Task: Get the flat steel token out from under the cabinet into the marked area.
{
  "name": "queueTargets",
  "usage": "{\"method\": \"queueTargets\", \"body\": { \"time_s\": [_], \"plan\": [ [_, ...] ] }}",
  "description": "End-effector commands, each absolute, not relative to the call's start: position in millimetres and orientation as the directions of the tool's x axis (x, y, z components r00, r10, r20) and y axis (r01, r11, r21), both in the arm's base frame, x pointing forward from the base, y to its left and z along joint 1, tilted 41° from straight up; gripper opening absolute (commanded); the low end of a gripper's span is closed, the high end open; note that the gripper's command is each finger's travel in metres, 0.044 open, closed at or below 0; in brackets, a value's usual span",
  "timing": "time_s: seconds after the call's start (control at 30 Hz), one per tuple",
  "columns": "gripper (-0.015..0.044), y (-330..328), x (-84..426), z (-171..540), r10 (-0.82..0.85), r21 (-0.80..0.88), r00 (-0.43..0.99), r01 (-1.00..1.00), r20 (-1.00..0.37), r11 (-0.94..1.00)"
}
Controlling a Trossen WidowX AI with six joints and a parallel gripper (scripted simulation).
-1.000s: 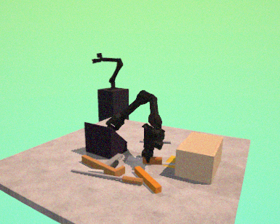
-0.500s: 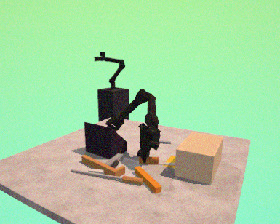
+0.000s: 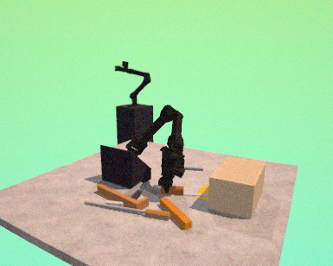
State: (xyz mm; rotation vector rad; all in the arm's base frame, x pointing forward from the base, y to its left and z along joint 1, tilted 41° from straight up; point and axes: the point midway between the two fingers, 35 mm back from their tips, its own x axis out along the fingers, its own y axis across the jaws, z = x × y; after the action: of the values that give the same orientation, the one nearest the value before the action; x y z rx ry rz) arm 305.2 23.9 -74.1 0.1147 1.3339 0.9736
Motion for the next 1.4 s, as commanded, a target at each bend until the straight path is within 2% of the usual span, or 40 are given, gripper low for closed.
{"method": "queueTargets", "body": {
  "time_s": [0.0,0.93,1.37],
  "plan": [
    [0.0000,20.9,297.6,-77.0,0.648,0.585,-0.081,-0.526,-0.757,0.618],
    [0.0000,-4.9,254.8,-94.5,0.647,0.585,-0.082,-0.524,-0.758,0.619],
    [0.0000,-9.6,251.4,-93.8,0.645,0.584,-0.082,-0.523,-0.759,0.621]
  ]
}}
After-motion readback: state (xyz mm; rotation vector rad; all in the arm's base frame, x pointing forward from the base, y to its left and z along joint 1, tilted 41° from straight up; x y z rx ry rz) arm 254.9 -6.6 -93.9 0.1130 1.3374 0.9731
